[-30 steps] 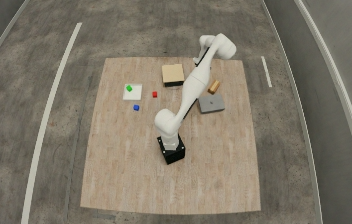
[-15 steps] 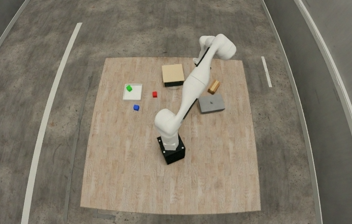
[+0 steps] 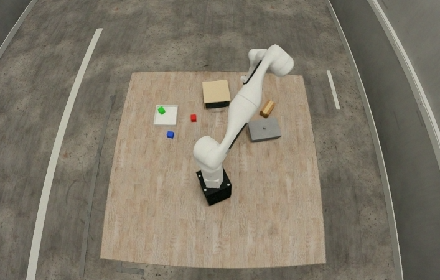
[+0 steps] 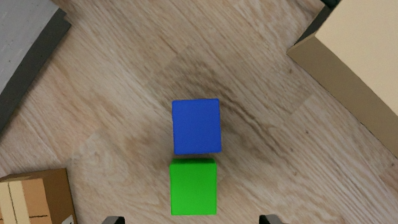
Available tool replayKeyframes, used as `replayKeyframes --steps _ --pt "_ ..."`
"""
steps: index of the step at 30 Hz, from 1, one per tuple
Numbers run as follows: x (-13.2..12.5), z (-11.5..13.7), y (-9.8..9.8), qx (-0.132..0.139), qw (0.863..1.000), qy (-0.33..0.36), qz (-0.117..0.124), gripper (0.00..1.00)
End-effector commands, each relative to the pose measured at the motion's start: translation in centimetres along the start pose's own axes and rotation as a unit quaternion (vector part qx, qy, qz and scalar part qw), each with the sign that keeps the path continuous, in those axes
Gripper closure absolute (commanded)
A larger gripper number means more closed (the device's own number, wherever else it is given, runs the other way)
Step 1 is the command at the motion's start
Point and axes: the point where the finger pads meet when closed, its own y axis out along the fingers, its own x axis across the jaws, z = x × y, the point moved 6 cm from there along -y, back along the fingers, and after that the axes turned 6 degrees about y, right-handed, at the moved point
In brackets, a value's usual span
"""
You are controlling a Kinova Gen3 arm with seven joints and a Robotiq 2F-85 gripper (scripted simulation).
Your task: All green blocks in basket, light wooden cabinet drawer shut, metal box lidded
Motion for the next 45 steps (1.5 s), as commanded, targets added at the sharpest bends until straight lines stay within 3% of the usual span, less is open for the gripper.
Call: replayKeyframes --steps 1,20,32,45 --pt "0.0 -0.1 0.7 -0.001 1.0 0.0 0.0 0.32" --pt "0.0 -0.1 6.8 -0.001 1.0 0.0 0.0 0.32" --pt "0.0 -0.1 8.7 -0.001 1.0 0.0 0.0 0.32" --pt "0.0 -0.1 9.0 -0.001 1.0 0.0 0.0 0.32"
